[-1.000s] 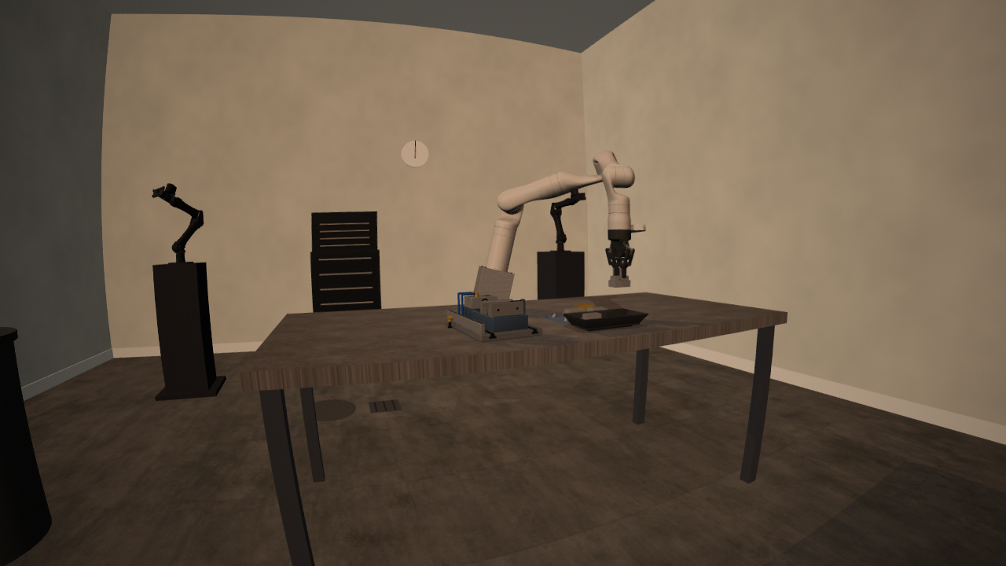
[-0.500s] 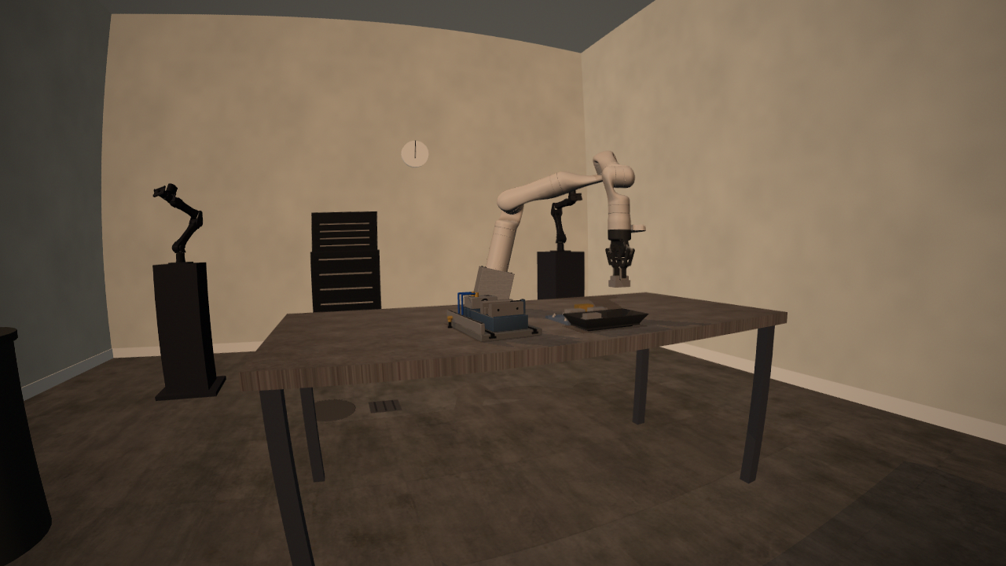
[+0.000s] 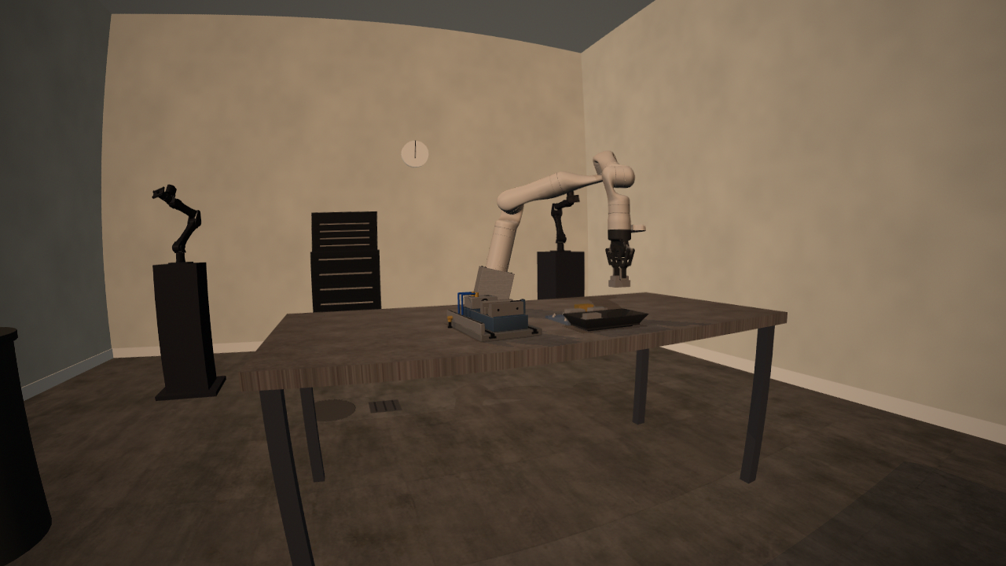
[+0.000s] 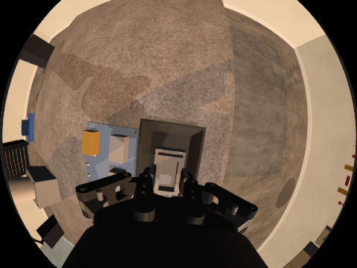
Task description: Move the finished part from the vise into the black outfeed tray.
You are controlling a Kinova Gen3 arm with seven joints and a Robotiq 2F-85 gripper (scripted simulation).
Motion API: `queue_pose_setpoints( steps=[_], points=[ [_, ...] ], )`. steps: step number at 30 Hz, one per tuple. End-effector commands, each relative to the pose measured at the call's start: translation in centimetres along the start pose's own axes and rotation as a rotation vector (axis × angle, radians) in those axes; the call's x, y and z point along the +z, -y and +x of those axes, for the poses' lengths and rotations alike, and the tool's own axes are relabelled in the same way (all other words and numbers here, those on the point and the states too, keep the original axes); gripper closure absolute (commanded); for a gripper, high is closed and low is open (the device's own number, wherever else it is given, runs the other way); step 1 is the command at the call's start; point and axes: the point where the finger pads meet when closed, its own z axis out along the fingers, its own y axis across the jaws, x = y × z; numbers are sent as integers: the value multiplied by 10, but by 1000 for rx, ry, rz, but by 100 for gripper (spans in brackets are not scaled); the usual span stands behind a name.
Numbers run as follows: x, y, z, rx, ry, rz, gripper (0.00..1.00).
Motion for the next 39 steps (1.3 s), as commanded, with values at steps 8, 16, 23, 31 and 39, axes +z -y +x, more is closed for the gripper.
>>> queue_pose_setpoints(
  steps=[8,16,23,31,39],
  points=[
    [-1,-1,0,0,-1,-2,100],
    [0,-1,0,0,-1,-2,100],
    [2,-1,0,0,-1,-2,100],
    [9,-1,0,-1,-1,-2,100],
    [18,-1,0,-1,-1,-2,100]
  ],
)
